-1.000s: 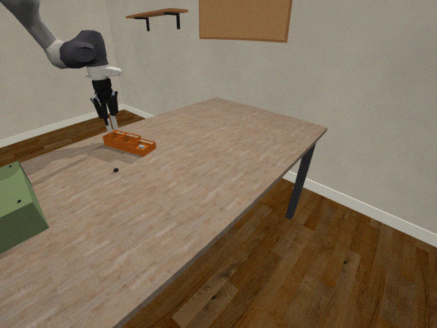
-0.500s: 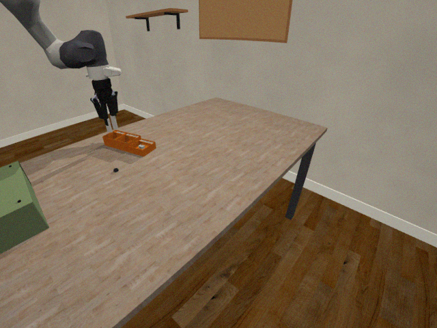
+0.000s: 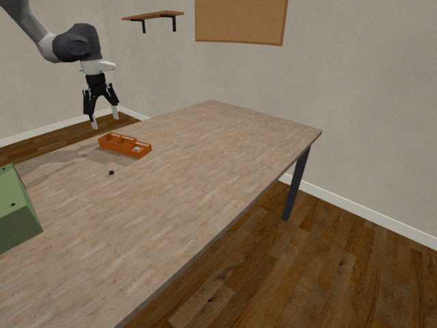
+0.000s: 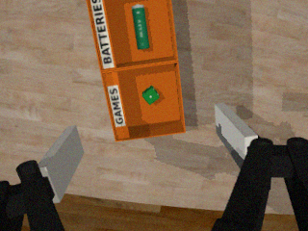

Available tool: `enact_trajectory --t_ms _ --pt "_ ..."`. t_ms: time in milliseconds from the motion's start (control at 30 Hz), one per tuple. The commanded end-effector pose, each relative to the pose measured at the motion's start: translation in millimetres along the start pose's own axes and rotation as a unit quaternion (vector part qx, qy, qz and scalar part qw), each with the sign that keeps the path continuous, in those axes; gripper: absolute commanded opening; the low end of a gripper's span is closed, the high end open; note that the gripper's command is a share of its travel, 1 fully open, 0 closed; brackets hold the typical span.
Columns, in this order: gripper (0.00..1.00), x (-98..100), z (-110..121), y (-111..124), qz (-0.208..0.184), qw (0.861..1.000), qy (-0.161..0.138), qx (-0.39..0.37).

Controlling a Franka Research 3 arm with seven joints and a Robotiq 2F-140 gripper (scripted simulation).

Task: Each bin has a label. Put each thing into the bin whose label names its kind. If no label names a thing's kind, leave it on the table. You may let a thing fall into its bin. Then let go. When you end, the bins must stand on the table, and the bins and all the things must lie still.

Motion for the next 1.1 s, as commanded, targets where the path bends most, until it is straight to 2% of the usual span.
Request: enact_trajectory --t_ms 0,400,467,733,1067 --pt "1.0 9.7 3.1 -0.5 0.003 1.0 0.006 -0.003" --pt "1.0 57.7 2.5 -0.2 0.003 1.0 0.006 -0.003" --pt "1.0 57.7 2.5 -0.2 0.003 1.0 0.006 -0.003" --pt "1.0 88.5 2.1 0.0 0.003 1.0 0.006 -0.003" --pt "1.0 88.5 2.1 0.0 0.003 1.0 0.006 -0.003"
Point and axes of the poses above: the point where the finger pads meet when closed, its own x axis back along the fingers, its own z axis across the jaws, y = z × x, the point moved 10 cm from there along x, back along the fingers, and after that the axes turned 11 degrees about -x, right-handed, at the moved point
